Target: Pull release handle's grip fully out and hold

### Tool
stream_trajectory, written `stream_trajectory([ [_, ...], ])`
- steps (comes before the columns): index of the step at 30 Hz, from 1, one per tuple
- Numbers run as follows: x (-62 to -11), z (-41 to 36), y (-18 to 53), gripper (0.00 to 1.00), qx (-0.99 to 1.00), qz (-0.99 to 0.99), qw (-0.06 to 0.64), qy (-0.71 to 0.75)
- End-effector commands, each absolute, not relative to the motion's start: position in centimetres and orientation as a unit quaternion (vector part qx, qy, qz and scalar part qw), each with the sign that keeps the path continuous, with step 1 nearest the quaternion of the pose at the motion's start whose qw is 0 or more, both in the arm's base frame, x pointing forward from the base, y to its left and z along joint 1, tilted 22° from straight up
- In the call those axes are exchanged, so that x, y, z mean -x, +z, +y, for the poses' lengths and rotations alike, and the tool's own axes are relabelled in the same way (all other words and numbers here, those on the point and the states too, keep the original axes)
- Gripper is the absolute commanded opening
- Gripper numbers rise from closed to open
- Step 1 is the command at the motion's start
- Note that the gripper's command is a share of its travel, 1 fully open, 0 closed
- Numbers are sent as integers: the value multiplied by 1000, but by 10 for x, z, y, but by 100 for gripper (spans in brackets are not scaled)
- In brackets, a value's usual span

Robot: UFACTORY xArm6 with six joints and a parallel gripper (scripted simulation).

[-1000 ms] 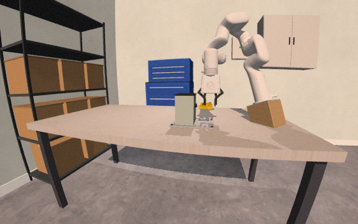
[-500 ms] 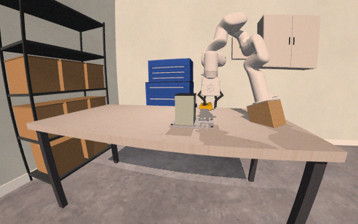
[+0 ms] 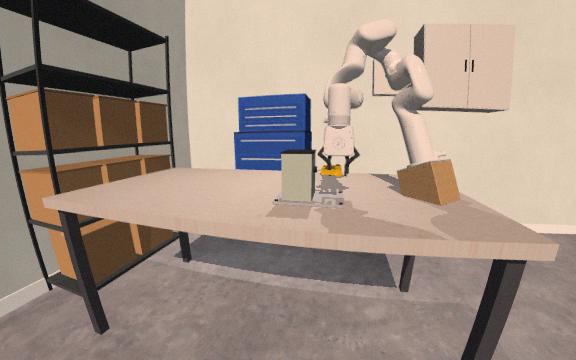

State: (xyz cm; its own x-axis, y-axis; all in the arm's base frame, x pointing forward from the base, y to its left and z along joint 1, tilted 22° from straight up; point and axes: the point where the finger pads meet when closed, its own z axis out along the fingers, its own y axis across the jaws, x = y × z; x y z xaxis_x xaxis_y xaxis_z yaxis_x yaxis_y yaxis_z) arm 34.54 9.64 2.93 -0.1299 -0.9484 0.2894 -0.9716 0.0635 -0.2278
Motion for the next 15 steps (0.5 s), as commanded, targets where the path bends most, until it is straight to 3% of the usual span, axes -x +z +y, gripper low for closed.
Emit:
stream_trajectory([
  [1,-346,97,30,52,-659,-729,30,185],
  [10,-346,97,30,52,-659,-729,30,185],
  [11,-346,97,30,0,-659,-729,30,185],
  [15,-346,97,30,0,-659,-729,30,185],
])
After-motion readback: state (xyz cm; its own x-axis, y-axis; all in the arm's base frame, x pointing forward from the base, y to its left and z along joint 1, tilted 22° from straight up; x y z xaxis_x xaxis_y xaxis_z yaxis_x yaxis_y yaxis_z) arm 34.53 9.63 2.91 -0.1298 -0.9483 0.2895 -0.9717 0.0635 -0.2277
